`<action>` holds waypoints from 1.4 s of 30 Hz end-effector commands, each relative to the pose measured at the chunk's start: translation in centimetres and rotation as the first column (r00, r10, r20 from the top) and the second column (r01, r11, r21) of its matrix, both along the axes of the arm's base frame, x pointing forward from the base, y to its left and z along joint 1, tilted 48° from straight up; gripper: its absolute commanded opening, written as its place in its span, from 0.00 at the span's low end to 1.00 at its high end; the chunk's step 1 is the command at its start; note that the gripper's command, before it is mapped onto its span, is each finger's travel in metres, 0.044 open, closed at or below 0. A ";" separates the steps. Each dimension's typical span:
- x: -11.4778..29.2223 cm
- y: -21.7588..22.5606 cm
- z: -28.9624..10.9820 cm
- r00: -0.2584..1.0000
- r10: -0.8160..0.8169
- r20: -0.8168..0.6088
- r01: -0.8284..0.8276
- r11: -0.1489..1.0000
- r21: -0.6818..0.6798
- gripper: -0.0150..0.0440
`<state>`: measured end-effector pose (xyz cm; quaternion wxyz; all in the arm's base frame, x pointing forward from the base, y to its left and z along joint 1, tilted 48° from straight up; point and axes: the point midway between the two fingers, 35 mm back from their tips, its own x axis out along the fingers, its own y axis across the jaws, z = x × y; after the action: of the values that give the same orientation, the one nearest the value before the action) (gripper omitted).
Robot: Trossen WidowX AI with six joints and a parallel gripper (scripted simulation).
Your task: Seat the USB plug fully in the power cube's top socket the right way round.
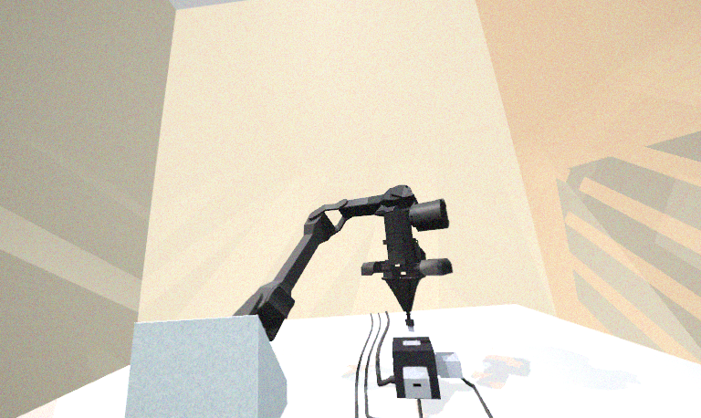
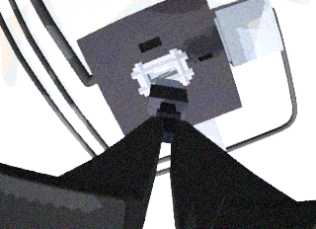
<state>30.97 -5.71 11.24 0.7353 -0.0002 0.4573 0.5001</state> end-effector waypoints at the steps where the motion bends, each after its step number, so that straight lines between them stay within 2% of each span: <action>1: 0.0 0.0 0.0 0.994 -0.071 -0.077 0.072 0.997 0.005 0.25; 10: 0.0 0.0 0.0 0.943 -0.223 -0.248 0.229 0.973 -0.002 0.25; 20: 0.0 0.0 0.0 0.825 -0.372 -0.426 0.393 0.919 -0.042 0.25; 30: 0.0 0.0 0.0 0.651 -0.492 -0.578 0.534 0.838 -0.112 0.25; 42: 0.0 0.0 0.0 0.386 -0.586 -0.713 0.660 0.715 -0.231 0.25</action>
<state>30.96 -5.71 11.24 0.6271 0.3840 0.6513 0.1875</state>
